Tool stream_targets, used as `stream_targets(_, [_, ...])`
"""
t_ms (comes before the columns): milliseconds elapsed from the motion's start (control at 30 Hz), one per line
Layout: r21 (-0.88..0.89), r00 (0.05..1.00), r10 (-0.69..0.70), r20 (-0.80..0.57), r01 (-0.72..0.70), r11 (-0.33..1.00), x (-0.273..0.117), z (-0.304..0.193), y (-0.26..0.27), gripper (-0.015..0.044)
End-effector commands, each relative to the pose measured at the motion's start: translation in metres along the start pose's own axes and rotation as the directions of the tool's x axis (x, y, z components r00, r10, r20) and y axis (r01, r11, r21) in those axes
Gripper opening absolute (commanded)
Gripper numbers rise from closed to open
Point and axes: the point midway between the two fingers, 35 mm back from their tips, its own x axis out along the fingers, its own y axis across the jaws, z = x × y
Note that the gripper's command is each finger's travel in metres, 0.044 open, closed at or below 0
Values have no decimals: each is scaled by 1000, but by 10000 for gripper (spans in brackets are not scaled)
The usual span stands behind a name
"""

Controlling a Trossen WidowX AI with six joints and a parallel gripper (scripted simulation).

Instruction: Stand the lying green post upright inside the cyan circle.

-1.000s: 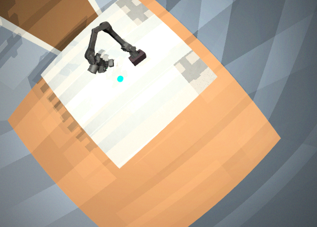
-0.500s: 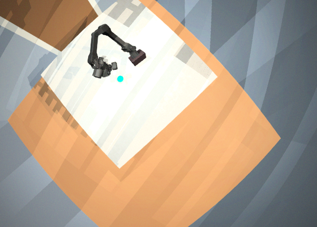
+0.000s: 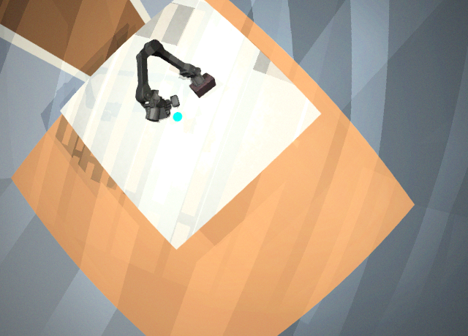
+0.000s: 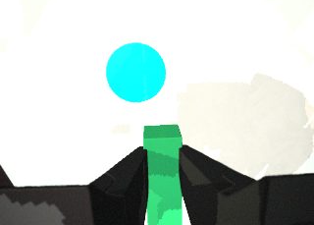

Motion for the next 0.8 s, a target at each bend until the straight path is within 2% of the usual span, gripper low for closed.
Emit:
stream_targets(0, [-29, 1000, 6, -8, -6, 1000, 1, 12, 10, 23])
stream_targets(267, [-51, 1000, 9, -9, -10, 999, 1, 20, 18, 23])
stream_targets(767, [-51, 993, 102, 57, -100, 994, 10, 17, 22, 23])
